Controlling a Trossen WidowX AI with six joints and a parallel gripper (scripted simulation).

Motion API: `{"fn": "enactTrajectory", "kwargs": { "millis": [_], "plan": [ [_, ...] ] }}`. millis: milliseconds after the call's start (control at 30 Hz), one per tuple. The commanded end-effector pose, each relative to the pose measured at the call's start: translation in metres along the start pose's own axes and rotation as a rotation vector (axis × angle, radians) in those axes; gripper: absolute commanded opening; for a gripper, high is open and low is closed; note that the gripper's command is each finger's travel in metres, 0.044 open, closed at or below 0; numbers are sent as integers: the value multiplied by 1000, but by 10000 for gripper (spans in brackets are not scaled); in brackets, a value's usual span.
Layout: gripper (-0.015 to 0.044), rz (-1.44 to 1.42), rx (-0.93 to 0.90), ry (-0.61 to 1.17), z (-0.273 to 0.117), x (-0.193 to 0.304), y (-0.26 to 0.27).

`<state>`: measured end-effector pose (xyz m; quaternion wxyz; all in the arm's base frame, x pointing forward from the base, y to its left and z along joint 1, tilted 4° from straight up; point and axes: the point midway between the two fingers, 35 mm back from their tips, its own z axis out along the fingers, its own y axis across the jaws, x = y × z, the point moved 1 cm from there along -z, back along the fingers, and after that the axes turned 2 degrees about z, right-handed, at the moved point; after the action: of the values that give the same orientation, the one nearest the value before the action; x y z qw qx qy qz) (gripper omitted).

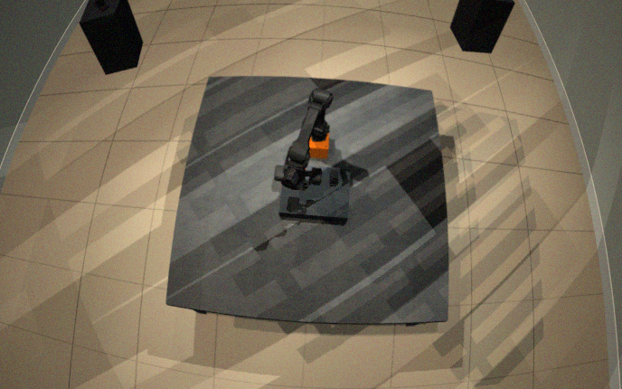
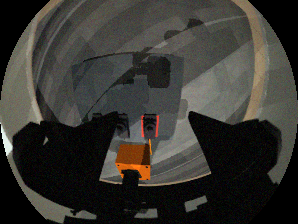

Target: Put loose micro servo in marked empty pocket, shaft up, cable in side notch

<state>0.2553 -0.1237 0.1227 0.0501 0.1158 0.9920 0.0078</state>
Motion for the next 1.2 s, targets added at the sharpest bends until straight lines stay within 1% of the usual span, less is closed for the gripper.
{"fn": "enactTrajectory", "kwargs": {
  "millis": [0,100,133,1167],
  "plan": [
    [440,7,3,1,-15,-1,-1],
    [440,2,2,-4,-43,7,0],
    [440,1,2,-4,-46,7,0],
    [440,1,2,-4,-46,7,0]
  ]
}}
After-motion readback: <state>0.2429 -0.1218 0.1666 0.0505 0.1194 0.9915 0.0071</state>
